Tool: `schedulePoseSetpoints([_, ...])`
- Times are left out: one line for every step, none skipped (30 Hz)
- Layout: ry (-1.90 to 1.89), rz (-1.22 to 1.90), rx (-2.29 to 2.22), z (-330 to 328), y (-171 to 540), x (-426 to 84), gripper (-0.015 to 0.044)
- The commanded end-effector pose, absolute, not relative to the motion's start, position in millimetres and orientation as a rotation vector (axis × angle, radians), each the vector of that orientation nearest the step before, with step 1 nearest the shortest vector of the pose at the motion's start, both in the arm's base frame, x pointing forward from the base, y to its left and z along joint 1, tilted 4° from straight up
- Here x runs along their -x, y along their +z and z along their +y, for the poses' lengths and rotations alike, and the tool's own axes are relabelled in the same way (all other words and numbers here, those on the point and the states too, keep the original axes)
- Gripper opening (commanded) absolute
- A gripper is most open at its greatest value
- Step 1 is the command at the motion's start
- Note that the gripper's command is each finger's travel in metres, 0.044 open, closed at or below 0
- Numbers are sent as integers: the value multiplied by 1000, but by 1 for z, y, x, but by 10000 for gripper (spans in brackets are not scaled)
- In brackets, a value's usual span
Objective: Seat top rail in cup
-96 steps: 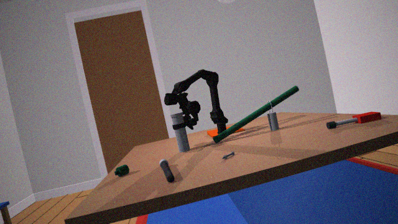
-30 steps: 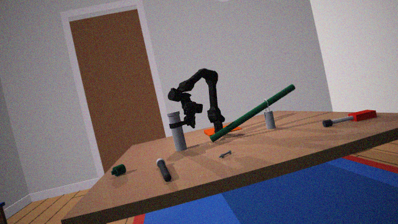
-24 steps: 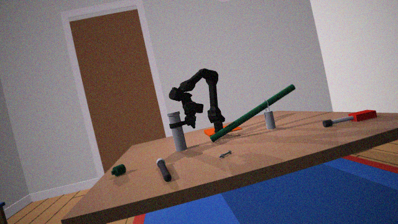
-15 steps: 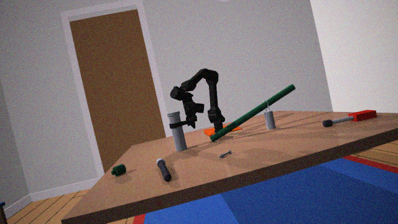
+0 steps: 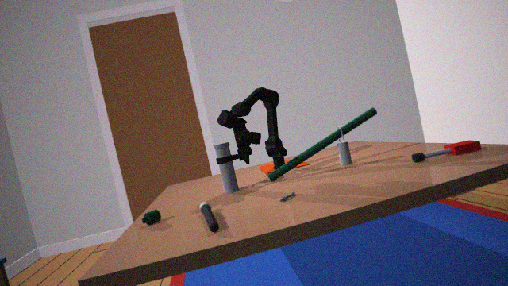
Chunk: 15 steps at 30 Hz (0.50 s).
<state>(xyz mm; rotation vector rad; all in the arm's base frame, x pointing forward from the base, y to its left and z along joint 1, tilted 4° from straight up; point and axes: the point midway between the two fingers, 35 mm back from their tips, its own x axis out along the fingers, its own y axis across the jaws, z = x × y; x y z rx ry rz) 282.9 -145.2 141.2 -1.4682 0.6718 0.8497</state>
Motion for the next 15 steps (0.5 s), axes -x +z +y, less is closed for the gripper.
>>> schedulePoseSetpoints([862, 662, 1478, -146, 141, -281, 0])
schedulePoseSetpoints([862, 661, 1478, -146, 141, -281, 0])
schedulePoseSetpoints([862, 661, 1478, -146, 141, -281, 0])
schedulePoseSetpoints([861, 662, 1478, -146, 141, -281, 0])
schedulePoseSetpoints([856, 666, 1473, -145, 141, -282, 0])
schedulePoseSetpoints([856, 666, 1473, -145, 141, -282, 0])
schedulePoseSetpoints([856, 666, 1473, -145, 141, -282, 0])
schedulePoseSetpoints([856, 666, 1473, -145, 141, -282, 0])
schedulePoseSetpoints([856, 666, 1473, -145, 141, -282, 0])
schedulePoseSetpoints([856, 666, 1473, -145, 141, -282, 0])
schedulePoseSetpoints([856, 666, 1473, -145, 141, -282, 0])
schedulePoseSetpoints([856, 666, 1473, -145, 141, -282, 0])
schedulePoseSetpoints([856, 666, 1473, -145, 141, -282, 0])
schedulePoseSetpoints([856, 666, 1473, -145, 141, -282, 26])
schedulePoseSetpoints([856, 666, 1473, -145, 141, -282, 53])
